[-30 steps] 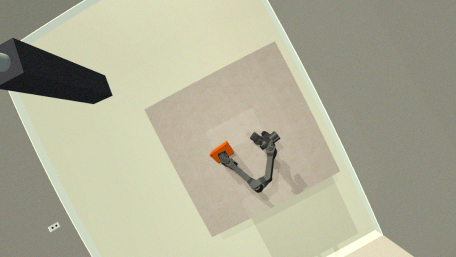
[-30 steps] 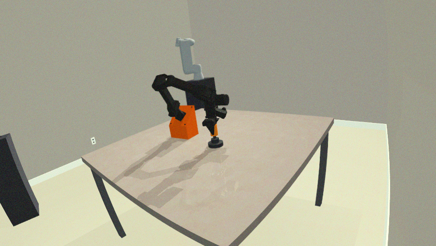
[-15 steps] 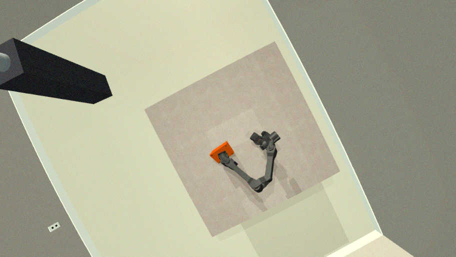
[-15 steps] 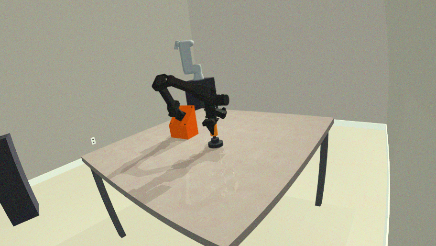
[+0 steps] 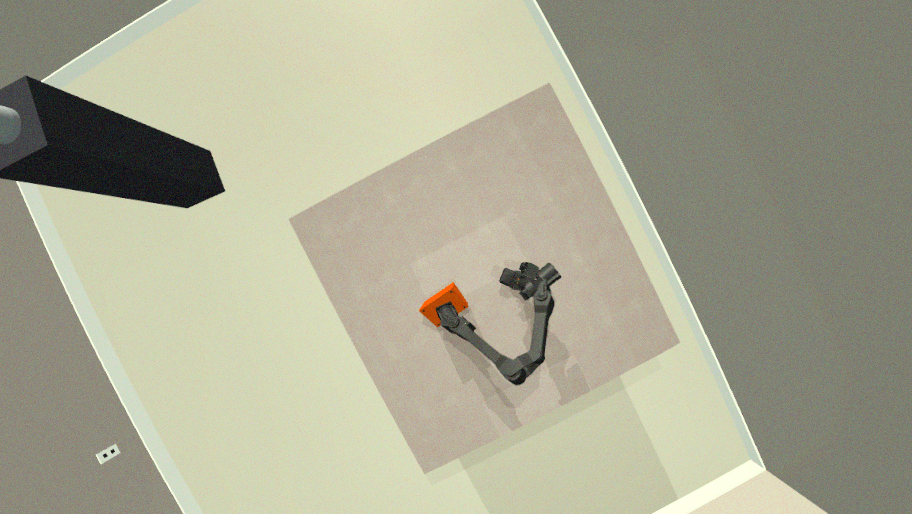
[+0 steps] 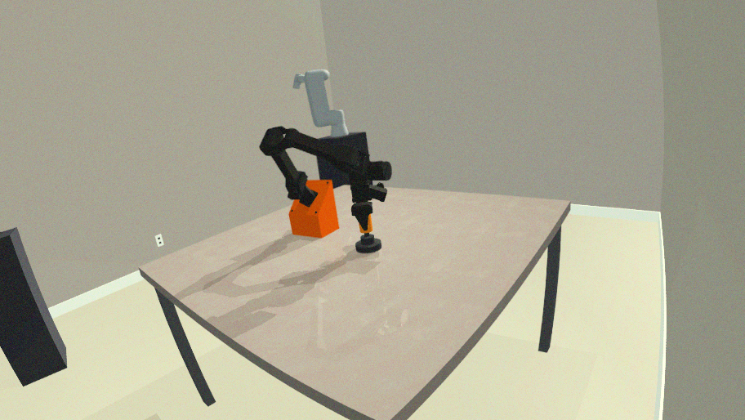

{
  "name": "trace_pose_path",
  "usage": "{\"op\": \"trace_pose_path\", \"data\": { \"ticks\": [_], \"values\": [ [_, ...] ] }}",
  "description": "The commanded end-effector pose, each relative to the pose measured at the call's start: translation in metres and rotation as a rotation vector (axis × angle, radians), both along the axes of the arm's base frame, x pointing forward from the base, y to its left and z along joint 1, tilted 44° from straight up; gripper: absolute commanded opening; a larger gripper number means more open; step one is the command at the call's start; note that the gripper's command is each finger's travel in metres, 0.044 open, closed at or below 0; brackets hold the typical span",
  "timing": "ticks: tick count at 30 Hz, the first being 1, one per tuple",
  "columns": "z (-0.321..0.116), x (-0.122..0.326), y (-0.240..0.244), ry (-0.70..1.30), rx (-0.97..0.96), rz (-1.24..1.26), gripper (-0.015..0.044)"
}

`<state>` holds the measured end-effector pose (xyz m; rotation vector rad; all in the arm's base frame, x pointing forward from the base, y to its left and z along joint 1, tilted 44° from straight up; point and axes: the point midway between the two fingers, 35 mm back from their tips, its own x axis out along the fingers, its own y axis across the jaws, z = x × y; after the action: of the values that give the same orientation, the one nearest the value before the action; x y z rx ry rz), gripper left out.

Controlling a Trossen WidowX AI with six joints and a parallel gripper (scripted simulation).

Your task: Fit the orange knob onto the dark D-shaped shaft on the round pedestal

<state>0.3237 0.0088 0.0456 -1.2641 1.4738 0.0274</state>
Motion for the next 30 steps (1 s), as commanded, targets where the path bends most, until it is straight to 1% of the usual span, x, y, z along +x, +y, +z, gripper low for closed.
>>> {"op": "trace_pose_path", "data": {
  "ticks": [1,15,18,22,30],
  "values": [
    [0.0005,-0.0007,0.0008,0.004,-0.002,0.009,0.0],
    [0.0024,0.0001,0.002,0.003,-0.001,0.009,0.0],
    [0.0025,0.0003,0.0021,0.039,-0.013,0.047,0.0],
    [0.0019,0.0011,0.002,0.135,-0.045,0.152,0.0],
    [0.0006,-0.0001,0.0004,0.142,-0.047,0.16,0.0]
  ]
}}
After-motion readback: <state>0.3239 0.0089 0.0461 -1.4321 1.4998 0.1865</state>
